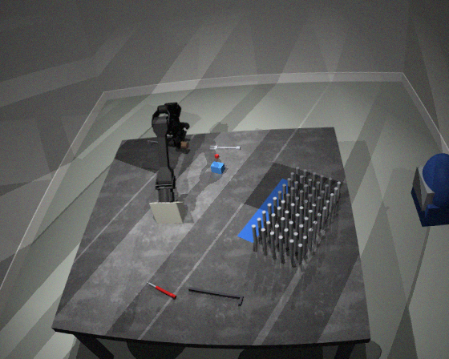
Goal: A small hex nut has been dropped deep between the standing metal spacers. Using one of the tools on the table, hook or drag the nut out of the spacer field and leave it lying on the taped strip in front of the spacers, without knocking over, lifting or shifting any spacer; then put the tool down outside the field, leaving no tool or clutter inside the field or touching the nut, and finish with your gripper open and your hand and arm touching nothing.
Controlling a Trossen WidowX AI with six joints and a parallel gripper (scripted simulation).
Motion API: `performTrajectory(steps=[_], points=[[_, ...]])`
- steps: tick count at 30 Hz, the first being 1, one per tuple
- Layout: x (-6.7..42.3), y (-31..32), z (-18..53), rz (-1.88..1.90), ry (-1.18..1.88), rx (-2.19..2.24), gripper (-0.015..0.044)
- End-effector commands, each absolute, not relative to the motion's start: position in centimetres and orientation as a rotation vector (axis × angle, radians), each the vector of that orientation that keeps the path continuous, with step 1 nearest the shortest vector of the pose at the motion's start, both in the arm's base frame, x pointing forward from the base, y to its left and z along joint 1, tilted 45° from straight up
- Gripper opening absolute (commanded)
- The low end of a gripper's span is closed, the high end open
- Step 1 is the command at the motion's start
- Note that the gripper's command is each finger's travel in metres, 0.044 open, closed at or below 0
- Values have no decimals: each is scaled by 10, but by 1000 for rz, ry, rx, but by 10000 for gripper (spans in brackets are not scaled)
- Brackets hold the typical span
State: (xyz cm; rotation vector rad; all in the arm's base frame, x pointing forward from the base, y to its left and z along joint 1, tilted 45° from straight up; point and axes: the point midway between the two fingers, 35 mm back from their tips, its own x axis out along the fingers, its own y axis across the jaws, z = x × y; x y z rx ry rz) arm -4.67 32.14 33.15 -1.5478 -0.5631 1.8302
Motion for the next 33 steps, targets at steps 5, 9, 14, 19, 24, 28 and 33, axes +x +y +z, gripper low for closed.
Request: performTrajectory(steps=[5, 9, 14, 19, 24, 28, 33], points=[[-47, 322, 332, 1804, -852, -1727, 0], [-47, 322, 332, 1782, -998, -1812, 0], [-47, 322, 332, 1743, -1185, -1914, 0], [-47, 322, 332, 1718, -1280, -1962, 0], [-47, 323, 332, 1718, -1280, -1962, 0], [-47, 326, 329, 1718, -1278, -1961, 0], [-48, 332, 324, 1719, -1277, -1960, 0]])
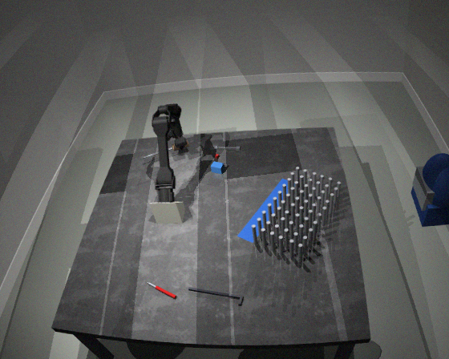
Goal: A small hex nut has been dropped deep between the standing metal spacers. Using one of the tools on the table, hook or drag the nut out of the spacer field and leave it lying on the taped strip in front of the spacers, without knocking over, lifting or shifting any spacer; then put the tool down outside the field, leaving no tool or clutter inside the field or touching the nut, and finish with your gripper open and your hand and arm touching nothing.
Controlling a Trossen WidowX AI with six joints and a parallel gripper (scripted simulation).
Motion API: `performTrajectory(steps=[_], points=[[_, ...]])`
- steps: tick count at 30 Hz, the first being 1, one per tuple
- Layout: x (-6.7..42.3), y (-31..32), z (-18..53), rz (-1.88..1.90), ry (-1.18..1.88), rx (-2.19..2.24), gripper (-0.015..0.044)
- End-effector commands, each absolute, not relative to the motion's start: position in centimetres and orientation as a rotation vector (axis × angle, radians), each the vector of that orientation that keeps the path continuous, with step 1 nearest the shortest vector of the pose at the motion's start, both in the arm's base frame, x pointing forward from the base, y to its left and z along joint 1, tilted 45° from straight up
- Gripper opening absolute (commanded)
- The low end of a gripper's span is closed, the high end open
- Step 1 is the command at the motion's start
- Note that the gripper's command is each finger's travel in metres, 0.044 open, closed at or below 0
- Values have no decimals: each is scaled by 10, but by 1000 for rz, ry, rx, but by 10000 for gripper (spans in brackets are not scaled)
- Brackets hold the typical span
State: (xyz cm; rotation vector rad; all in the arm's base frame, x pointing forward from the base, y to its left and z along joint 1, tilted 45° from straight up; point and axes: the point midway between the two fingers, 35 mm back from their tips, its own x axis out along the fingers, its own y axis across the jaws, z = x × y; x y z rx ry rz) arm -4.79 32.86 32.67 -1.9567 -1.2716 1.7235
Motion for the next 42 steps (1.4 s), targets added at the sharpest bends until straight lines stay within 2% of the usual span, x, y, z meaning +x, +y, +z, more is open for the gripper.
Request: performTrajectory(steps=[1, 31, 42], points=[[-48, 333, 323, 1720, -1277, -1960, 0], [-52, 365, 291, 1728, -1264, -1960, 0], [-52, 362, 293, 1732, -1265, -1958, 289]])
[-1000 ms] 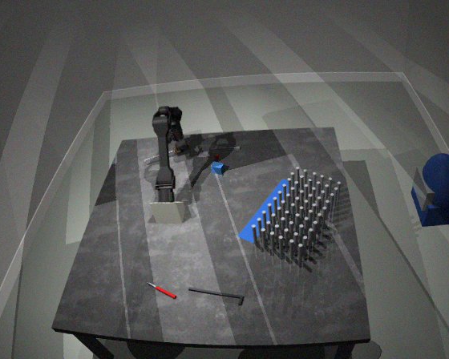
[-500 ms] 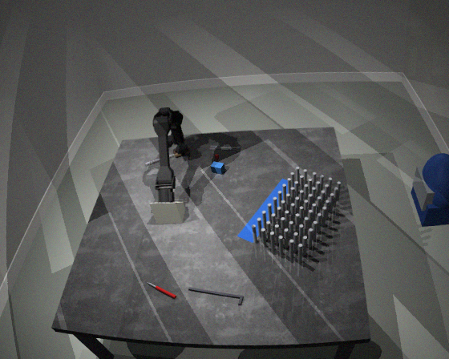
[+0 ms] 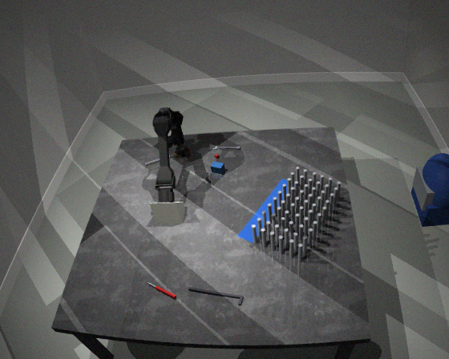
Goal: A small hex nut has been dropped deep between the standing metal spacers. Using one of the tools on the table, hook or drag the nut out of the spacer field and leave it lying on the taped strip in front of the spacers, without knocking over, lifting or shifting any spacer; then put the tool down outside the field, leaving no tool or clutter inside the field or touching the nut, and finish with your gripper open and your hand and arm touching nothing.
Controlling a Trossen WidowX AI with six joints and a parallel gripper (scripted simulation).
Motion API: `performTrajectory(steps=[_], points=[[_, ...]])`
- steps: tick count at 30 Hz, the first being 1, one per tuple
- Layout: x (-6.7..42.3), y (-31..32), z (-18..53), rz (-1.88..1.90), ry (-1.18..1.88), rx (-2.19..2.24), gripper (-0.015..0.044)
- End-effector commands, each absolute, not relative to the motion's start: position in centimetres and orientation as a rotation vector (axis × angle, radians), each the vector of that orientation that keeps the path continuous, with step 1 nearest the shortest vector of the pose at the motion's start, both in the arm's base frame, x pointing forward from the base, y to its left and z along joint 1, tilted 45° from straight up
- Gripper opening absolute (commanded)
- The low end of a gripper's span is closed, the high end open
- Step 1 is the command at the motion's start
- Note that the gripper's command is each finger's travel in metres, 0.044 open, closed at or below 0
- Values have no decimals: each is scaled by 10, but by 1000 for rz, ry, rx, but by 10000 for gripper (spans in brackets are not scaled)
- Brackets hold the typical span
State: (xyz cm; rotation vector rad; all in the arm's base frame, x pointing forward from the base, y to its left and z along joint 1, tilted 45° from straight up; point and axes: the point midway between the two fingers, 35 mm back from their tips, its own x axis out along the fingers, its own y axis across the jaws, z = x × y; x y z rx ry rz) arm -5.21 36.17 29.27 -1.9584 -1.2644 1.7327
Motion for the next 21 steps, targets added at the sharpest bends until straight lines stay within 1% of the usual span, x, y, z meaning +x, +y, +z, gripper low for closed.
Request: performTrajectory(steps=[1, 6, 8, 12, 21], points=[[-52, 362, 293, 1732, -1265, -1958, 315], [-52, 362, 293, 1732, -1265, -1958, 440], [-51, 354, 301, 1732, -1265, -1958, 440], [-47, 314, 339, 1733, -1264, -1958, 440], [-47, 311, 341, 1733, -1264, -1958, 440]])
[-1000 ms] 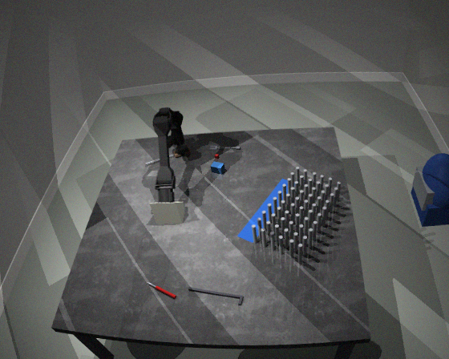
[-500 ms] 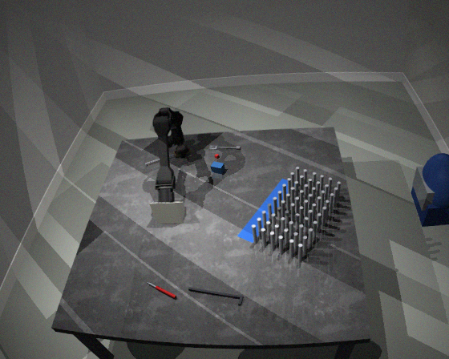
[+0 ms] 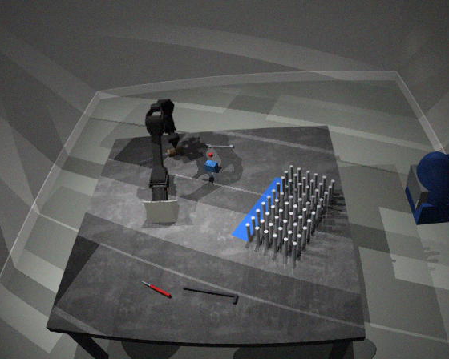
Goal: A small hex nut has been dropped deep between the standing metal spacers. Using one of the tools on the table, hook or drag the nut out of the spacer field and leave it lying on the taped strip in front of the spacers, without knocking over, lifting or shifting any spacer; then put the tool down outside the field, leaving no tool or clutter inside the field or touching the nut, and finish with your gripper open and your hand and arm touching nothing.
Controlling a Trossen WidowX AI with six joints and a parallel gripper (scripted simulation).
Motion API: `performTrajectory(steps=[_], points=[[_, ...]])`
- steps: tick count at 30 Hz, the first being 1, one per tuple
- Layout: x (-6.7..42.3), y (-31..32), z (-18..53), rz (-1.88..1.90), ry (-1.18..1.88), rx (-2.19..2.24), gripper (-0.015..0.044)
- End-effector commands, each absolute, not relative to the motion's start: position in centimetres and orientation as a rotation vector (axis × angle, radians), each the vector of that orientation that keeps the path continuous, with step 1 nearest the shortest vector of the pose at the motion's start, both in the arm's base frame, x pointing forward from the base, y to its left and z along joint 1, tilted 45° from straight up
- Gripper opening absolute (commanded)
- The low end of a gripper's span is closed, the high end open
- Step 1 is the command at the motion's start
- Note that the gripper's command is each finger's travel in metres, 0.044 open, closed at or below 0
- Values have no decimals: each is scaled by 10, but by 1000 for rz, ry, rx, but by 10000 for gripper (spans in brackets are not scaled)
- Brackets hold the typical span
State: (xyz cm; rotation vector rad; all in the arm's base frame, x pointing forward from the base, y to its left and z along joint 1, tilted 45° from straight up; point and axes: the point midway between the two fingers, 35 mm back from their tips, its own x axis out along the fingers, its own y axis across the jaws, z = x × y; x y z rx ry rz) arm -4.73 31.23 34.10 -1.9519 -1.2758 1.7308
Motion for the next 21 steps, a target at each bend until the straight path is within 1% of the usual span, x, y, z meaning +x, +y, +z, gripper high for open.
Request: performTrajectory(steps=[1, 17, 21], points=[[-47, 311, 341, 1733, -1264, -1958, 440], [-46, 311, 341, 1741, -1270, -1950, 440], [-42, 311, 336, 1879, -1406, -1769, 440]])
